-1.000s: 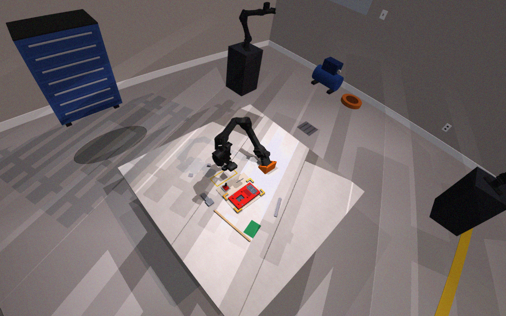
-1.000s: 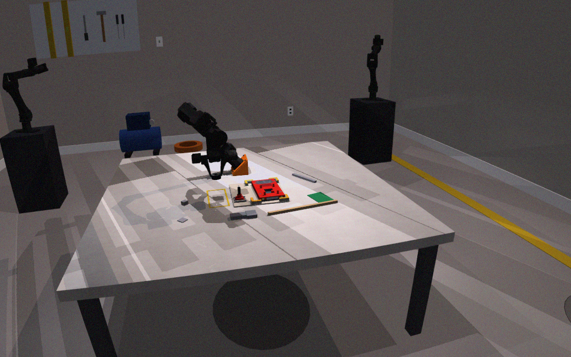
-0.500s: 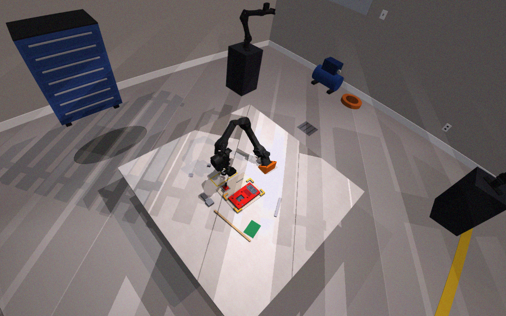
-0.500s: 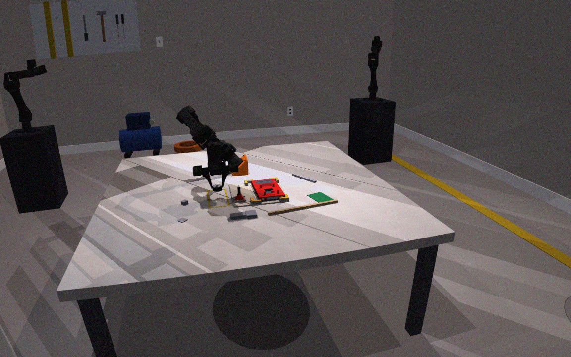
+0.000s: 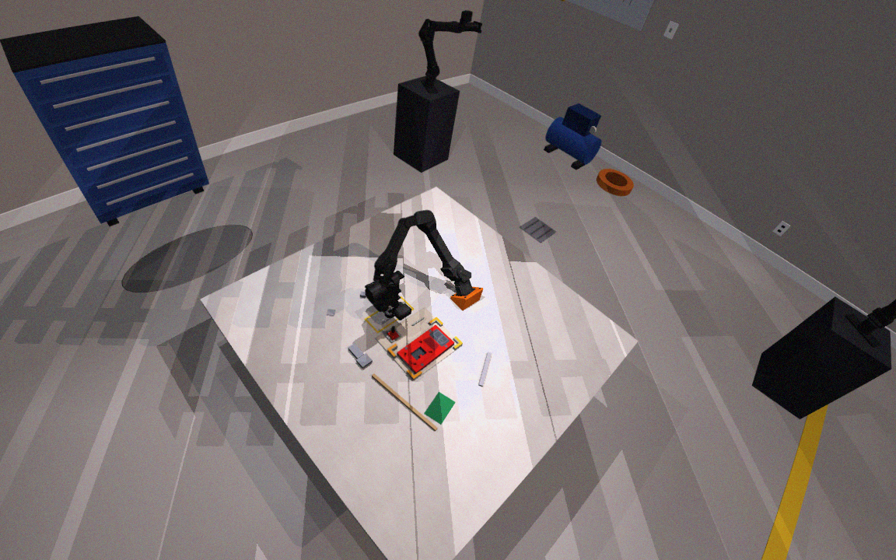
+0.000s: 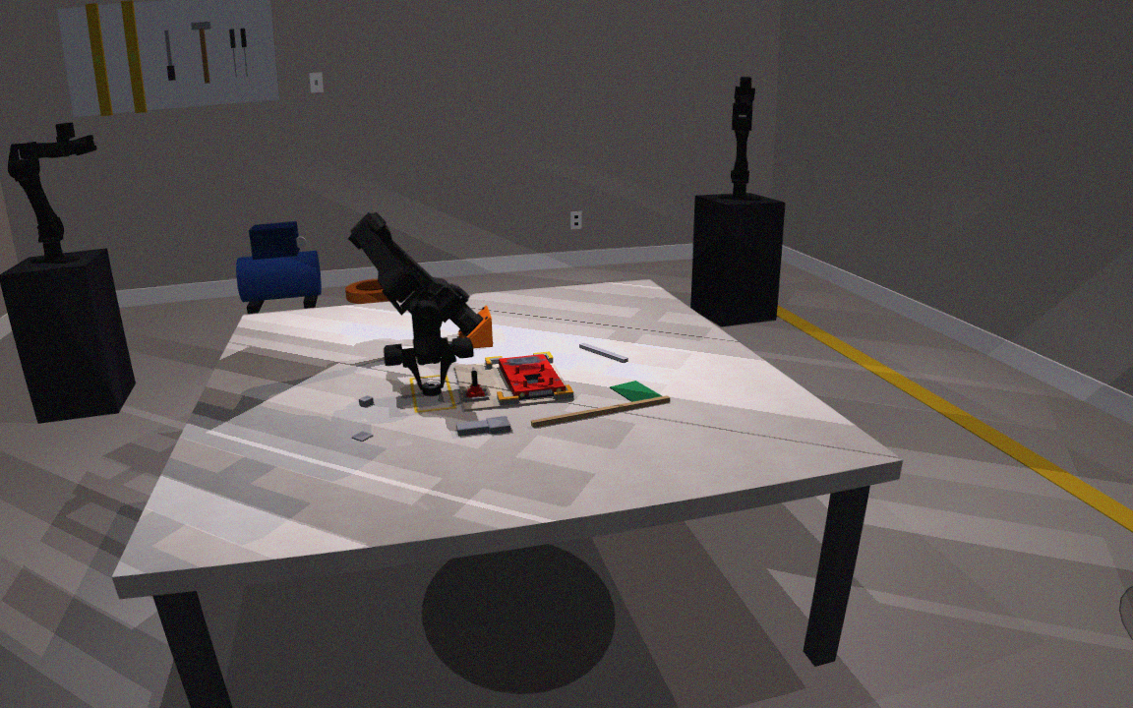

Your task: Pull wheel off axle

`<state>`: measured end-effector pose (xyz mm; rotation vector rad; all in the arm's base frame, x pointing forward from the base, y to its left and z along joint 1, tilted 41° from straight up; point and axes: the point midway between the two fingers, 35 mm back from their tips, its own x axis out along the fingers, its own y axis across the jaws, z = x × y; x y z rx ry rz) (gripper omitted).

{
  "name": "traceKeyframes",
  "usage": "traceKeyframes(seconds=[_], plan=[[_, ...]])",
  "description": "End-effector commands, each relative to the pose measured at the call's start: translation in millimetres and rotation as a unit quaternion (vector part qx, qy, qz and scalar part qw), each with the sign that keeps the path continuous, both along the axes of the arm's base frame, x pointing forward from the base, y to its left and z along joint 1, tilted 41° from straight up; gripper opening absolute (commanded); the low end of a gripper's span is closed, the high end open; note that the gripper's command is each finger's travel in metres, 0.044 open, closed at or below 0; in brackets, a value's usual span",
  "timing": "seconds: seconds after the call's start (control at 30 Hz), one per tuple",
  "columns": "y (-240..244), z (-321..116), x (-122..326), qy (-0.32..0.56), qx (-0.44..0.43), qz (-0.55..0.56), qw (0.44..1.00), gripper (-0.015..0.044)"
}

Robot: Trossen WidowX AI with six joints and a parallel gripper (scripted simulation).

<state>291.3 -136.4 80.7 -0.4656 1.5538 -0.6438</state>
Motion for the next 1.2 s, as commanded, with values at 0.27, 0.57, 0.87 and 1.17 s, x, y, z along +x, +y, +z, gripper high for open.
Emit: traceKeyframes(seconds=[0.27, 0.57, 0.87, 1.17], plan=[[10.4, 11.8, 2.6, 0.000, 0.001, 0.000, 1.000, 0.0300], [36.3, 39.8, 6.2, -0.002, -0.001, 0.006, 1.000, 0.0326], [102.6, 55.4, -60.8, 0.004, 0.003, 0.002, 1.000, 0.0440], [106.1, 56.7, -66.7, 0.004, 0.002, 0.001, 1.000, 0.0440]])
